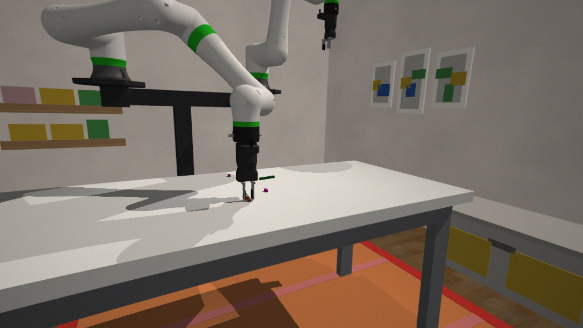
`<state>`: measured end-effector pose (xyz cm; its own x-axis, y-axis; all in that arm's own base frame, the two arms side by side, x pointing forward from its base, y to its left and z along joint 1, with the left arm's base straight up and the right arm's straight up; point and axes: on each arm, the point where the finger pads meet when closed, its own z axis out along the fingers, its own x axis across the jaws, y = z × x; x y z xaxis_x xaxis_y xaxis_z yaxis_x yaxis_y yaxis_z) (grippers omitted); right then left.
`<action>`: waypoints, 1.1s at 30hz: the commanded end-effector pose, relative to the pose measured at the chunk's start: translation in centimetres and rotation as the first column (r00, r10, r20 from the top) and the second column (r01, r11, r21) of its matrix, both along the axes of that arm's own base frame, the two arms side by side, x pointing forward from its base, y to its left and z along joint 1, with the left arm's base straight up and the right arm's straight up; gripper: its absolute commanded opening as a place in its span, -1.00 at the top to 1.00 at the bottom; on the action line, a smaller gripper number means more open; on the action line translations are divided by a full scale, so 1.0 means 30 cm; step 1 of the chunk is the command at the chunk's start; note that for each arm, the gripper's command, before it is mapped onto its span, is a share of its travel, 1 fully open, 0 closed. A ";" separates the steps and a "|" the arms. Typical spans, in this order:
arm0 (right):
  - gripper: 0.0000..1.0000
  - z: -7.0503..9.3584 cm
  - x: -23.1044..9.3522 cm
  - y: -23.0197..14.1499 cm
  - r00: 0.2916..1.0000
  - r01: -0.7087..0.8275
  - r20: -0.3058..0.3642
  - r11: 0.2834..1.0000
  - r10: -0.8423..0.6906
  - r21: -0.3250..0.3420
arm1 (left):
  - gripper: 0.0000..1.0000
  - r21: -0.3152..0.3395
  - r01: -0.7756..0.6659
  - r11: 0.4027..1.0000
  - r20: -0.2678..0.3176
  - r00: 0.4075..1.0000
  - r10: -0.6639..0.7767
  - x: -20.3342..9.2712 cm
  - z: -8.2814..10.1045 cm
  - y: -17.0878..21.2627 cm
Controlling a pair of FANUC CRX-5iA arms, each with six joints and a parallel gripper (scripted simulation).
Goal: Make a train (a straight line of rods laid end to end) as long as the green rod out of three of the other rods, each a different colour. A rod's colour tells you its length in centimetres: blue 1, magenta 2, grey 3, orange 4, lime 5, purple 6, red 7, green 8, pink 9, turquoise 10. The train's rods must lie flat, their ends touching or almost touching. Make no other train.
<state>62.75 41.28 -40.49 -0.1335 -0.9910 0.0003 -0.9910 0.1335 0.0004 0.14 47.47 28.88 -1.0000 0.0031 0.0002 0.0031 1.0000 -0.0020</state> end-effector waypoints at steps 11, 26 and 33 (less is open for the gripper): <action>-0.07 0.007 0.003 0.003 1.000 0.000 0.002 1.000 0.000 0.001 | -1.00 0.002 0.000 1.000 0.000 1.000 0.000 0.001 0.003 0.001; -0.07 0.167 0.003 0.002 1.000 0.000 0.002 1.000 0.000 0.001 | -1.00 0.002 0.000 1.000 0.000 1.000 0.000 0.001 0.003 0.001; -0.07 0.277 0.003 0.002 1.000 0.000 0.002 1.000 0.000 0.001 | -1.00 0.002 0.000 1.000 0.000 1.000 0.000 0.001 0.003 0.001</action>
<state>62.79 41.30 -33.90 -0.1336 -0.9910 0.0004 -0.9910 0.1336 0.0007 0.14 47.47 28.88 -1.0000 0.0031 0.0002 0.0031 1.0000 -0.0020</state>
